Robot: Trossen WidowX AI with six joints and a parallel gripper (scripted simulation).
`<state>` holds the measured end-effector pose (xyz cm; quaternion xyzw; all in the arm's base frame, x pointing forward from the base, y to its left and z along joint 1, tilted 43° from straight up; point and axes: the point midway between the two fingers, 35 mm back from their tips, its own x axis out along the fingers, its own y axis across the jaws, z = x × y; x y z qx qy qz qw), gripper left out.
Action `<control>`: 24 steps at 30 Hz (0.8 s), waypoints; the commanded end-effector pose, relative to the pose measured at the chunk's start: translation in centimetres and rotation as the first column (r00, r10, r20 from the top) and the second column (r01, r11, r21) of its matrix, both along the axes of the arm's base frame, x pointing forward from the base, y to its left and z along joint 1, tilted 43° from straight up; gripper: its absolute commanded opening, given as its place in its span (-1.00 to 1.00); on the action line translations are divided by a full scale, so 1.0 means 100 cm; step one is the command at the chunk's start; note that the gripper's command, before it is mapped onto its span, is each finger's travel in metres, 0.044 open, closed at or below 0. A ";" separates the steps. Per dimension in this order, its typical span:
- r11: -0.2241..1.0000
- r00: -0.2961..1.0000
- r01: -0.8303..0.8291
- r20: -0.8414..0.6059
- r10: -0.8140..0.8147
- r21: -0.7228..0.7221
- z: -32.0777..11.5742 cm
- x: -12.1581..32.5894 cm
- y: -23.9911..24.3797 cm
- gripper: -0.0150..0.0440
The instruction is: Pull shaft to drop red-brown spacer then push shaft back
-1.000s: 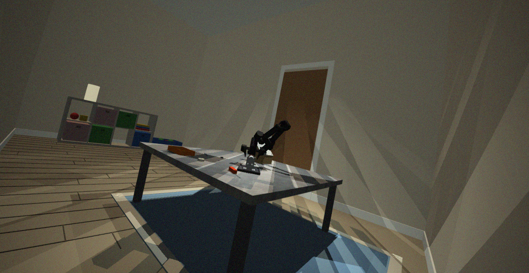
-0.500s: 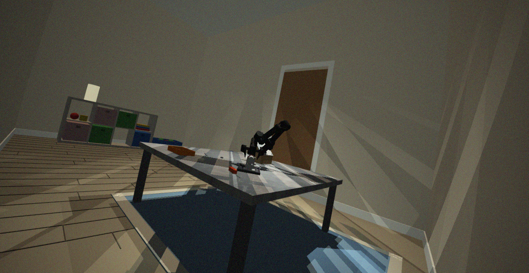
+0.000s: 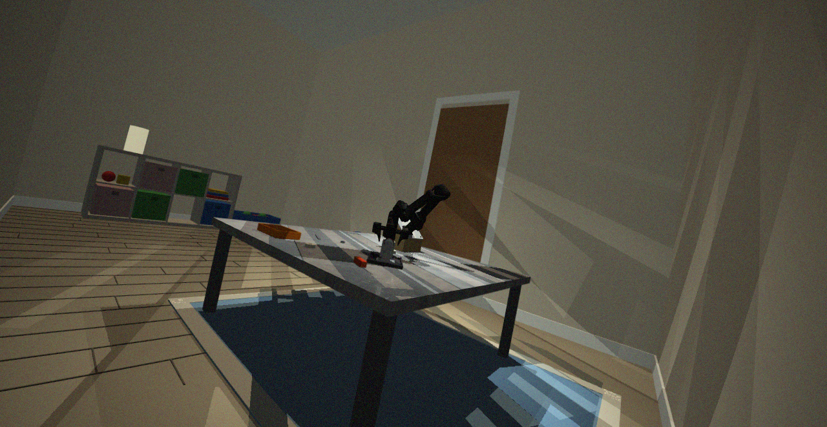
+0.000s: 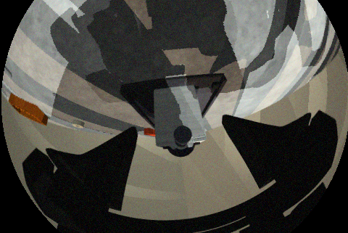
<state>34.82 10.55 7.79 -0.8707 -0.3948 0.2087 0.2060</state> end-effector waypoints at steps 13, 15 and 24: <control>1.000 1.000 0.005 -0.005 -0.005 0.003 -0.004 0.010 0.012 1.00; 1.000 1.000 0.005 -0.005 -0.005 0.003 -0.004 0.011 0.013 1.00; 1.000 1.000 0.005 -0.005 -0.005 0.003 -0.004 0.011 0.014 1.00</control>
